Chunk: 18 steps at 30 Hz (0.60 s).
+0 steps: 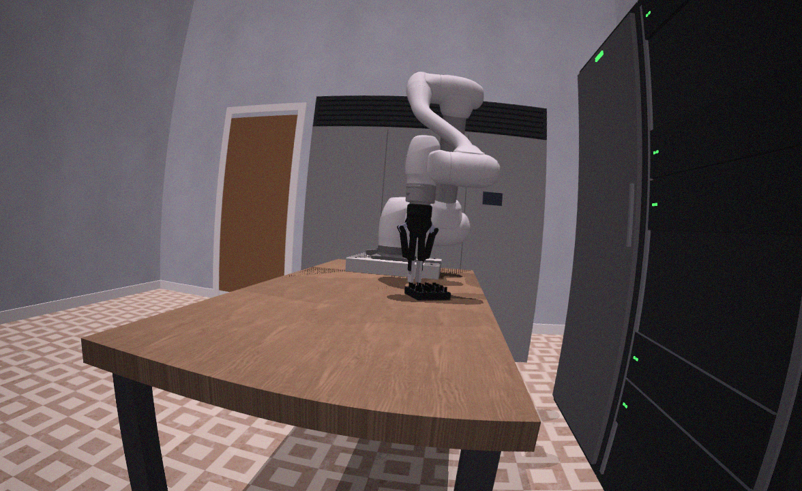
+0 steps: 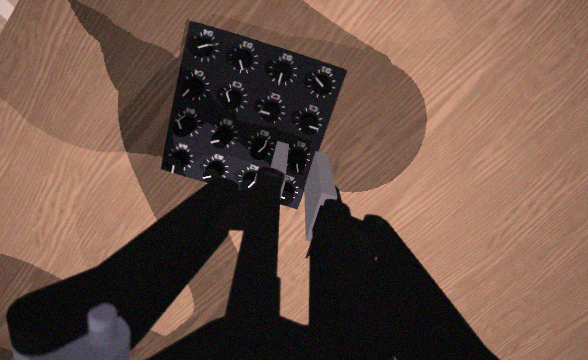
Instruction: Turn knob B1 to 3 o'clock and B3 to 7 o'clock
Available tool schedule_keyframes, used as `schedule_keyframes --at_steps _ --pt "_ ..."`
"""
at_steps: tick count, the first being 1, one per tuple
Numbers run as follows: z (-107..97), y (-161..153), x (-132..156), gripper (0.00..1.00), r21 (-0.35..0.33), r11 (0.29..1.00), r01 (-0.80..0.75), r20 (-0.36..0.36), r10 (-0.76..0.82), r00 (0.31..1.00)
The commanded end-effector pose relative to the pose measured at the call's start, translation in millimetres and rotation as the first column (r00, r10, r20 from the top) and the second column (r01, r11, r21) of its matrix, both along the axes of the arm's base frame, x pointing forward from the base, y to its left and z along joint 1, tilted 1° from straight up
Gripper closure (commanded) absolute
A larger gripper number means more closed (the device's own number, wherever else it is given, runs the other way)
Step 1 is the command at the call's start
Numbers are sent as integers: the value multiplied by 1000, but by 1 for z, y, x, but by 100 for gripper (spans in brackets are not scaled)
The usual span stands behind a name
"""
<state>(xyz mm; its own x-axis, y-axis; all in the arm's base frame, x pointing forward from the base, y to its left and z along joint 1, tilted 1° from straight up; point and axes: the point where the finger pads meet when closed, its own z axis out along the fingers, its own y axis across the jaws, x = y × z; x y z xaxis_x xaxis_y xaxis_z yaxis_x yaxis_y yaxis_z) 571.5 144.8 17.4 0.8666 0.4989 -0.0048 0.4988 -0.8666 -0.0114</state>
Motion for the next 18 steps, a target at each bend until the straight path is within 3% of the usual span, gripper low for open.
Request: schedule_keyframes --at_steps 1,18 --pt "0 0 0 88 0 1000 0 0 0 1000" --pt "-2 0 0 88 0 1000 0 0 0 1000"
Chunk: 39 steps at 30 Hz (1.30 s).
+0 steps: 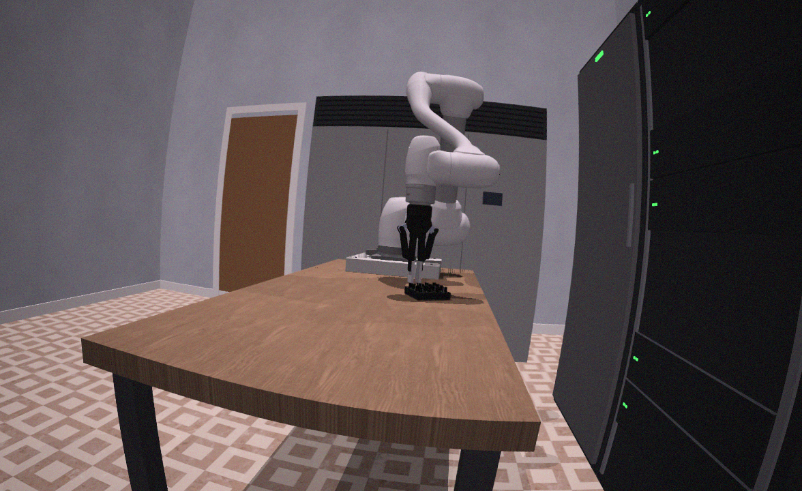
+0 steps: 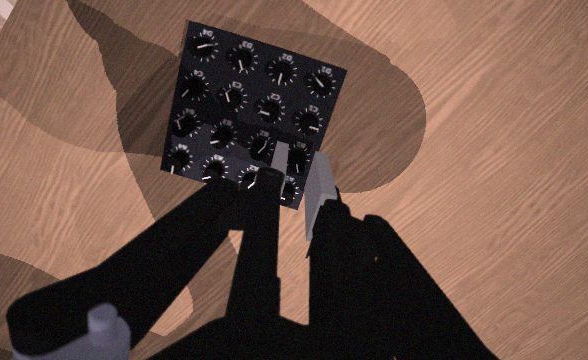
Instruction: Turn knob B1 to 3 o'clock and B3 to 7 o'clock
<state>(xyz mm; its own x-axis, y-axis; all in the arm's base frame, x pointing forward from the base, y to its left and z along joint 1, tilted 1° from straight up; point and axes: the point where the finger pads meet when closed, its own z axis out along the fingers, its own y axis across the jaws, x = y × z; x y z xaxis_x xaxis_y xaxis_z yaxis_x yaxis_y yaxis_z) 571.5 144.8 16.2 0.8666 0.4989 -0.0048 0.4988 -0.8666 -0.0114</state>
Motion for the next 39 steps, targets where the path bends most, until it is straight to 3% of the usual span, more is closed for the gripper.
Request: schedule_keyframes --at_steps 1,39 --pt "-1 0 0 88 0 1000 0 0 0 1000" --pt "-13 0 0 88 0 1000 0 0 0 1000"
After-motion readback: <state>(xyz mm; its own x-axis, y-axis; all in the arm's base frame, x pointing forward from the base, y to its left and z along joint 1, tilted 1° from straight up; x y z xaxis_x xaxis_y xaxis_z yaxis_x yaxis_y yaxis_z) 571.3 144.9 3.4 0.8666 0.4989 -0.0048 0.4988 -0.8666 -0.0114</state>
